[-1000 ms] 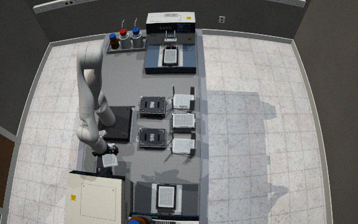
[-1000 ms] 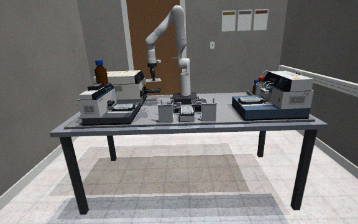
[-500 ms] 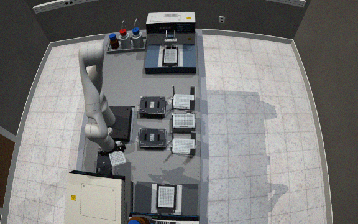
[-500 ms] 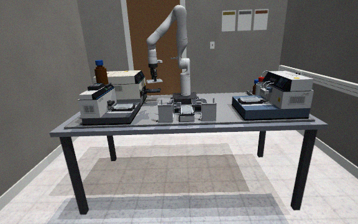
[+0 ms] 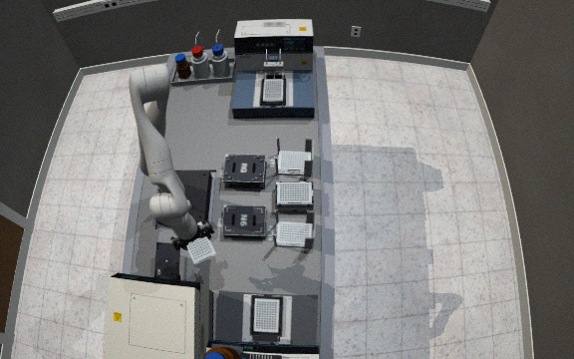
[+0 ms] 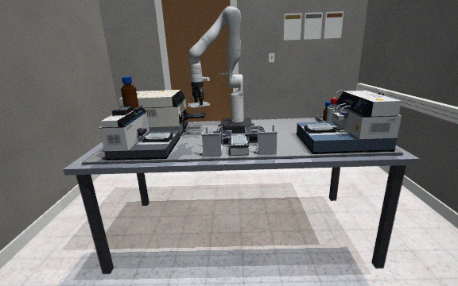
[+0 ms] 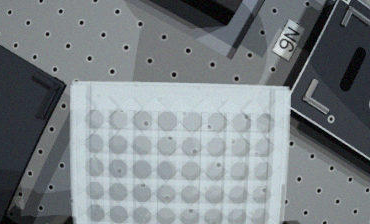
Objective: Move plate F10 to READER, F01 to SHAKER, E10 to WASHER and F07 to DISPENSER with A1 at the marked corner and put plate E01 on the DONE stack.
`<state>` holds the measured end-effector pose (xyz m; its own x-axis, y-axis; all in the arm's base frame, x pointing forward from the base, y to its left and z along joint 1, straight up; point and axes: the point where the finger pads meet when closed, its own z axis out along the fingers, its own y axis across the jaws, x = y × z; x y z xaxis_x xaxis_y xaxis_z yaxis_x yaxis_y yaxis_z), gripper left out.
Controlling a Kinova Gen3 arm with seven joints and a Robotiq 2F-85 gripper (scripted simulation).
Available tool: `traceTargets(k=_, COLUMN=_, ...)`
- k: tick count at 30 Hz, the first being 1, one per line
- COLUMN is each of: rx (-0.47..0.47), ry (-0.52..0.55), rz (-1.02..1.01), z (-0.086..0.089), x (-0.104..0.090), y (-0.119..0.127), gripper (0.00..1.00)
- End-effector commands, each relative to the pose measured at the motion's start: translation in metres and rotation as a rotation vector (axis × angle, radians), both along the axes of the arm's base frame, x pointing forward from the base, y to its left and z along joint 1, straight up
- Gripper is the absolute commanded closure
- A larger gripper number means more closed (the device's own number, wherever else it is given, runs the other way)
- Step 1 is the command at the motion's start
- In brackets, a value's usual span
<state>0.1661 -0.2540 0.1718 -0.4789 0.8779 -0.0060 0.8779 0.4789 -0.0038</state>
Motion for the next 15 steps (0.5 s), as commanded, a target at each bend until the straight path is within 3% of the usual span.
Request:
traceTargets(k=1, rx=0.003, ry=0.002, rz=0.023, z=0.0, x=0.012, y=0.005, gripper=0.06)
traceTargets(k=15, rx=0.004, ry=0.006, rz=0.181, z=0.0, x=0.049, y=0.018, gripper=0.06)
